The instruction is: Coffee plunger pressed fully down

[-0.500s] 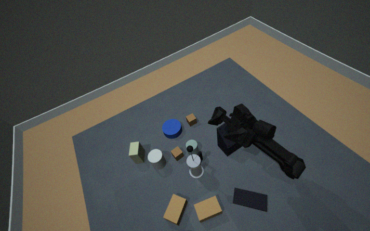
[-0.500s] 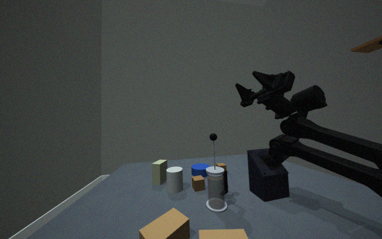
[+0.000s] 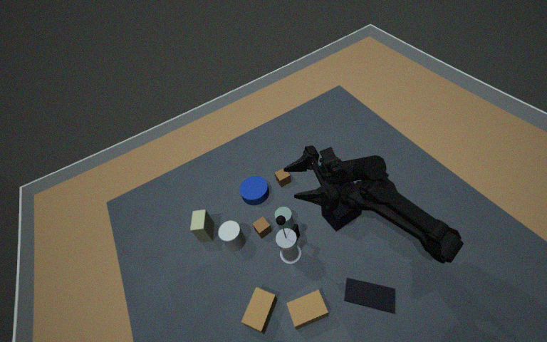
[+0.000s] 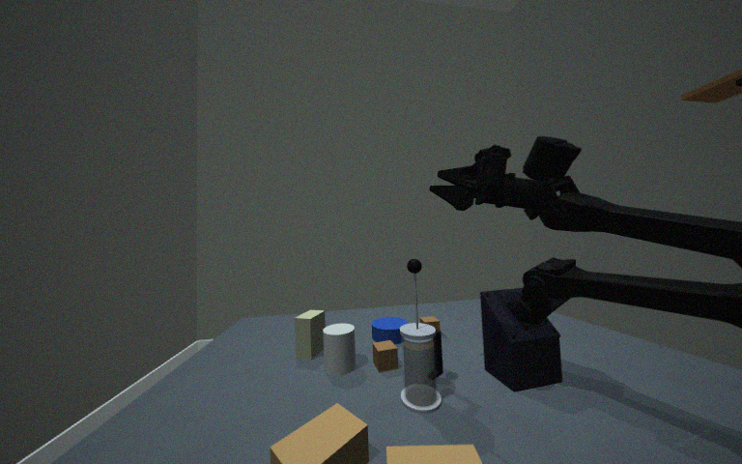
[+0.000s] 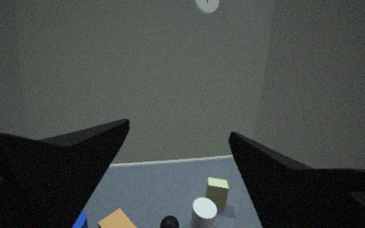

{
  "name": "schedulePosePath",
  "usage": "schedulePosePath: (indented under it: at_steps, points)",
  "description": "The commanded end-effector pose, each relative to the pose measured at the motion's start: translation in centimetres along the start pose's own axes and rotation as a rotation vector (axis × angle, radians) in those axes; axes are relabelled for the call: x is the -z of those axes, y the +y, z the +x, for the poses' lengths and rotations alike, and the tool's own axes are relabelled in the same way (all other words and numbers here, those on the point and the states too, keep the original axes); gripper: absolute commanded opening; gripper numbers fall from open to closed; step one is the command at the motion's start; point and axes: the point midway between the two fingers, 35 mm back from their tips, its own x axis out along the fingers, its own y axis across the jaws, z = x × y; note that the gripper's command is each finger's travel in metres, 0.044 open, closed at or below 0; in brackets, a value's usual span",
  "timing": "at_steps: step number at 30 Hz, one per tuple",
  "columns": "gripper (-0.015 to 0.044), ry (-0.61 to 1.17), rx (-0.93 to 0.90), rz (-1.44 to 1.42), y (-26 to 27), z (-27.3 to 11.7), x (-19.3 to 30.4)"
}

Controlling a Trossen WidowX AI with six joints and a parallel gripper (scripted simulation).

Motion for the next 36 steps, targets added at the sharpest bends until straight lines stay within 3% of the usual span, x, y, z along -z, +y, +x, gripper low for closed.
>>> schedulePosePath:
  at_steps: [1,5,14,20,27,36]
  points:
    - [0.044,0.418,0.006,-0.111,-3.0,1.5,4.3]
    - [0.044,0.589,-0.112,-0.16,-3.0,1.6,5.9]
    - [0.044,0.701,-0.311,-0.153,-2.1,1.8,6.4]
    - [0.044,0.726,-0.316,-0.113,-1.8,1.1,7.7]
    - [0.044,0.725,-0.307,-0.111,-2.2,0.1,12.5]
    - [0.044,0.73,-0.302,-0.113,-2.3,0.4,13.0]
